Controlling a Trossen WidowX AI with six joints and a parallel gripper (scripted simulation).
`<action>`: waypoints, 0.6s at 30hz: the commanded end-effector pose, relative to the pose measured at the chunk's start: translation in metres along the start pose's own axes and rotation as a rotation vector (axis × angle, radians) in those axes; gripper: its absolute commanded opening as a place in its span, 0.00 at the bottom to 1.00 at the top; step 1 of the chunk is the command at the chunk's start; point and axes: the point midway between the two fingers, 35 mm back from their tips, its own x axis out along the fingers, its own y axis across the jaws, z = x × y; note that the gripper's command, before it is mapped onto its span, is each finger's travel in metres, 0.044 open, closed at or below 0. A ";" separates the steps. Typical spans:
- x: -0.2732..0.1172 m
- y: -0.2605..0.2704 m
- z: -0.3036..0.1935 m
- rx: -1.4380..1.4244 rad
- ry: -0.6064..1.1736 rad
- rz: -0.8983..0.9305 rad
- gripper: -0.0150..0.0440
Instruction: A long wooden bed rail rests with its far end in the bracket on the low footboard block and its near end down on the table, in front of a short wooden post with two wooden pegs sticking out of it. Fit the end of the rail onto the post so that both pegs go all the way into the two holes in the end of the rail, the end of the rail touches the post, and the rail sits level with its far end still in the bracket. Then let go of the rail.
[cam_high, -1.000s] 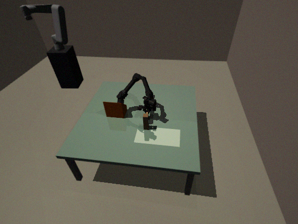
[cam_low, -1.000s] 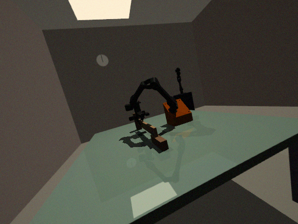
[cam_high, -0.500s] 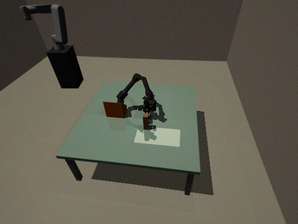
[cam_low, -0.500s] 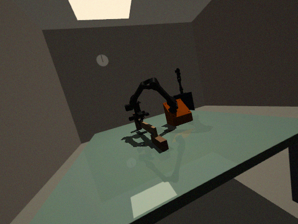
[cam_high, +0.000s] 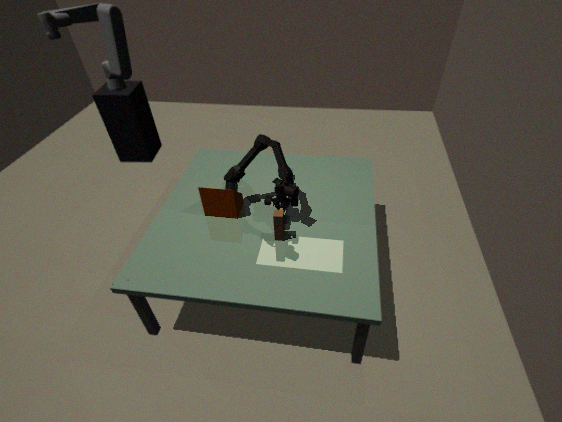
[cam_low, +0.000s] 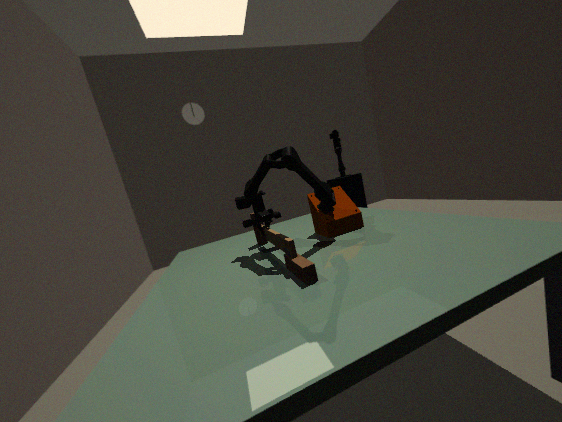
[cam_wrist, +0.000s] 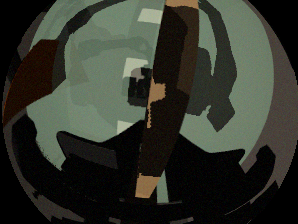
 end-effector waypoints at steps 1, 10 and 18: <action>-0.002 -0.001 -0.004 -0.001 0.004 -0.004 0.25; -0.003 -0.001 -0.006 -0.001 0.004 -0.004 0.25; -0.003 -0.001 -0.009 -0.001 0.004 -0.004 0.25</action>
